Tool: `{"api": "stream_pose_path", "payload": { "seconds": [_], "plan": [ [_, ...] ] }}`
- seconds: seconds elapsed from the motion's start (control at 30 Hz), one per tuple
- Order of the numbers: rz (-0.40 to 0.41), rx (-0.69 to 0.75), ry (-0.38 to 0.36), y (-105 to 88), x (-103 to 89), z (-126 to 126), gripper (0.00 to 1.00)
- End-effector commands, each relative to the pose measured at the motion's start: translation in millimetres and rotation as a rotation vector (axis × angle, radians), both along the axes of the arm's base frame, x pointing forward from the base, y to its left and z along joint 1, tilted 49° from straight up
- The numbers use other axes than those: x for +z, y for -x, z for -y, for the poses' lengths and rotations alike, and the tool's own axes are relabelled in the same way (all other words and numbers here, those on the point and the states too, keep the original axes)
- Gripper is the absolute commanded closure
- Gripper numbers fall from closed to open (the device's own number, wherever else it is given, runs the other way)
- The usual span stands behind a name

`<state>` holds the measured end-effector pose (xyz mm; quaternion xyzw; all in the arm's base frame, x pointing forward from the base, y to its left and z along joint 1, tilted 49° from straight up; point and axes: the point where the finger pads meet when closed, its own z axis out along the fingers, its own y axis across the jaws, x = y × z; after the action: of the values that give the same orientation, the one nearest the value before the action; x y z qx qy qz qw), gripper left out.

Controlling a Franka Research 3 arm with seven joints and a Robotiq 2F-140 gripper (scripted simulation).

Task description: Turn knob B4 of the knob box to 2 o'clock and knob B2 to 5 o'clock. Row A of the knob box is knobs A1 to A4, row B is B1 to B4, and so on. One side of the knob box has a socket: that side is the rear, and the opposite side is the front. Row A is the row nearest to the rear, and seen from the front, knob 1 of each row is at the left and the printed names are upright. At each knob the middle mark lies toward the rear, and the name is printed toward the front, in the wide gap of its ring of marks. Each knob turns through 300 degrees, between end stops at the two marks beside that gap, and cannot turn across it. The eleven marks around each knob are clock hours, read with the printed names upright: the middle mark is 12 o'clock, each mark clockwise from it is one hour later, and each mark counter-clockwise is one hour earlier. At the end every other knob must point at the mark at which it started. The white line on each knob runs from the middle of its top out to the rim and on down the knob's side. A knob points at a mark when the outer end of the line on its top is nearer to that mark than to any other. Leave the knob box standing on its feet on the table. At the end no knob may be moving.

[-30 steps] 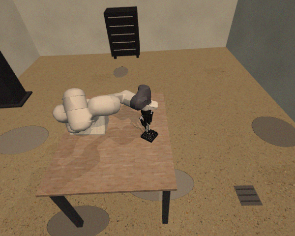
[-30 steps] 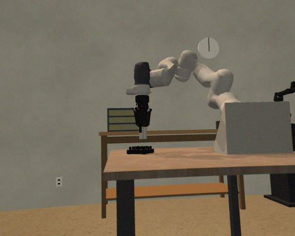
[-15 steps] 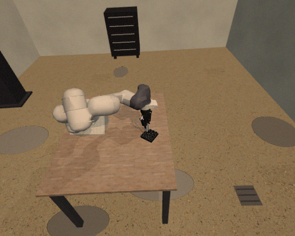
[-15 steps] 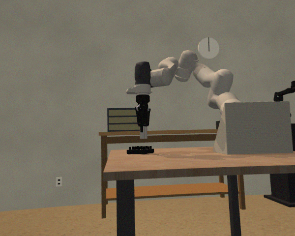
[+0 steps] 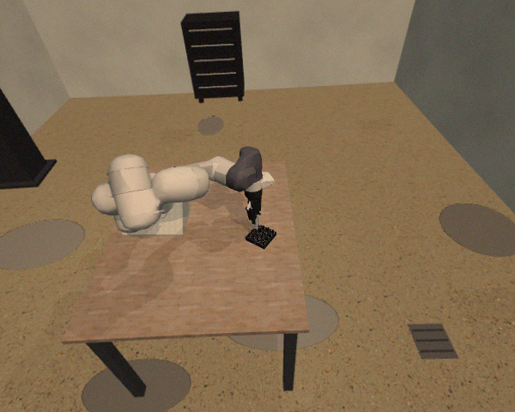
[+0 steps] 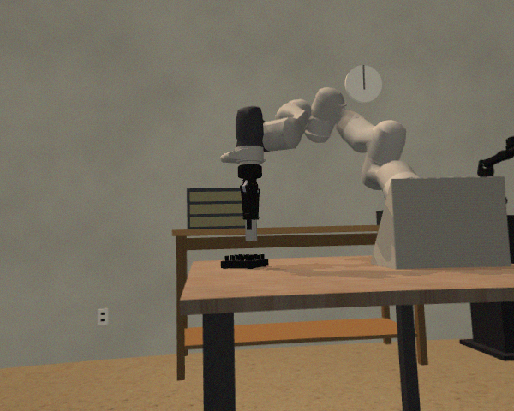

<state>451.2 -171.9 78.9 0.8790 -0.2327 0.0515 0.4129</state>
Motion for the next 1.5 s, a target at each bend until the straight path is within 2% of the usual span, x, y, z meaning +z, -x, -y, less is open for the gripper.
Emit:
{"api": "stream_pose_path", "payload": {
  "seconds": [0.0, 0.23, 0.3, 0.33, 0.8, 0.87, 0.9, 1.37, 1.43, 1.47],
  "plan": [
    [-0.119, 0.099, -0.018, 0.8, 1.0, -0.2, 0.88],
    [-0.197, 0.167, -0.029, 2.2, 0.7, -1.5, 0.88],
    [-0.197, 0.167, -0.029, 2.2, 0.7, -1.5, 0.88],
    [-0.227, 0.194, -0.033, 2.7, 0.6, -2.0, 0.88],
    [-0.383, 0.33, -0.055, 5.5, 0.0, -4.7, 0.88],
    [-0.383, 0.33, -0.055, 5.5, 0.0, -4.7, 0.88],
    [-0.413, 0.356, -0.059, 6.1, -0.1, -5.2, 0.88],
    [-0.568, 0.492, -0.08, 8.9, -0.7, -7.7, 0.88],
    [-0.568, 0.492, -0.08, 8.9, -0.7, -7.7, 0.88],
    [-0.599, 0.518, -0.085, 9.4, -0.8, -8.2, 0.88]
  ]
}}
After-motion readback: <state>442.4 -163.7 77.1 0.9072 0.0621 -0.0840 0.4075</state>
